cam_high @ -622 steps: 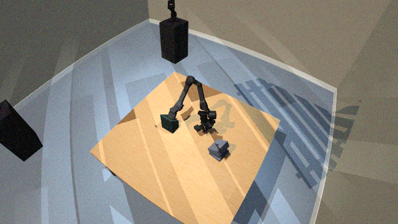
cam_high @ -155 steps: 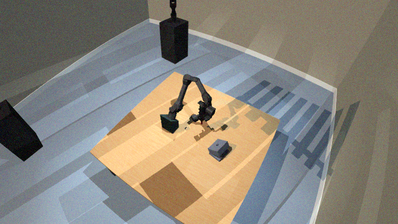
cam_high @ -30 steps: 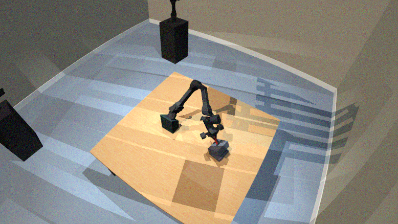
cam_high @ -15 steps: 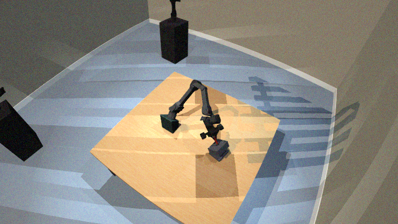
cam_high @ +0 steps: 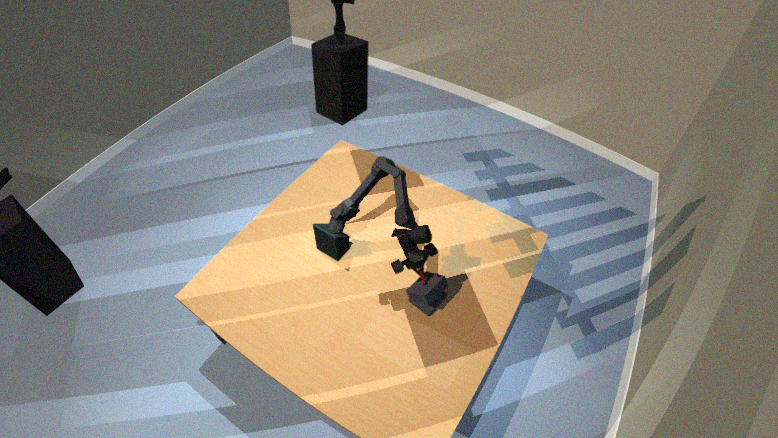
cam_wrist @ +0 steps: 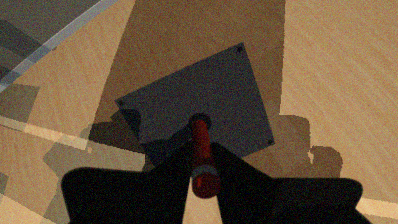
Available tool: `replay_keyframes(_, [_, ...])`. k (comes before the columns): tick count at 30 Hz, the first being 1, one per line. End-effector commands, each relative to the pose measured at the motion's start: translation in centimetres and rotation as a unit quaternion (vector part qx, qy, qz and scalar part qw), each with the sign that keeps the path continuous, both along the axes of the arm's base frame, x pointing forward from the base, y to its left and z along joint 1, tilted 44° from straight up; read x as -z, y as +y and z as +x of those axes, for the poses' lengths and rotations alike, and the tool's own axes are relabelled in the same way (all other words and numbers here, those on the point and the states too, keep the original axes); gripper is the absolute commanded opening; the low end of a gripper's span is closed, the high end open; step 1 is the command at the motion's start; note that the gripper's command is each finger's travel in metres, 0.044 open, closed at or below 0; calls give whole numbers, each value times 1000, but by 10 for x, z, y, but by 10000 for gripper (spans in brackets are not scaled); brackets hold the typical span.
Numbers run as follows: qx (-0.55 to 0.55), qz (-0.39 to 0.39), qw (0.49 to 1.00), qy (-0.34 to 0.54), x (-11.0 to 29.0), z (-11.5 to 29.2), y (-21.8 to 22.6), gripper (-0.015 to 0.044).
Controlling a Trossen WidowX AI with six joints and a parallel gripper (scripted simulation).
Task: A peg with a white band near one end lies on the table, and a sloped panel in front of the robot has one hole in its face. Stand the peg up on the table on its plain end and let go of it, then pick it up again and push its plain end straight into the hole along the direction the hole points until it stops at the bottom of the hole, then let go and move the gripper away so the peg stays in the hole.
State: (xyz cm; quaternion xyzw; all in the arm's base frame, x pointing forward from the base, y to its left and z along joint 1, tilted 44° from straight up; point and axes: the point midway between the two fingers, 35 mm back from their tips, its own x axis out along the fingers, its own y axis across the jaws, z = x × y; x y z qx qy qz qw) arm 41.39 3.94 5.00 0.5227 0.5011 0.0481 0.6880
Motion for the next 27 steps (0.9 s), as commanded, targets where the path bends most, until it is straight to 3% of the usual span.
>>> replay_keyframes(1, [2,0,1000,2,3,1,1,0])
replay_keyframes(27, [2,0,1000,1,14,10,10,0])
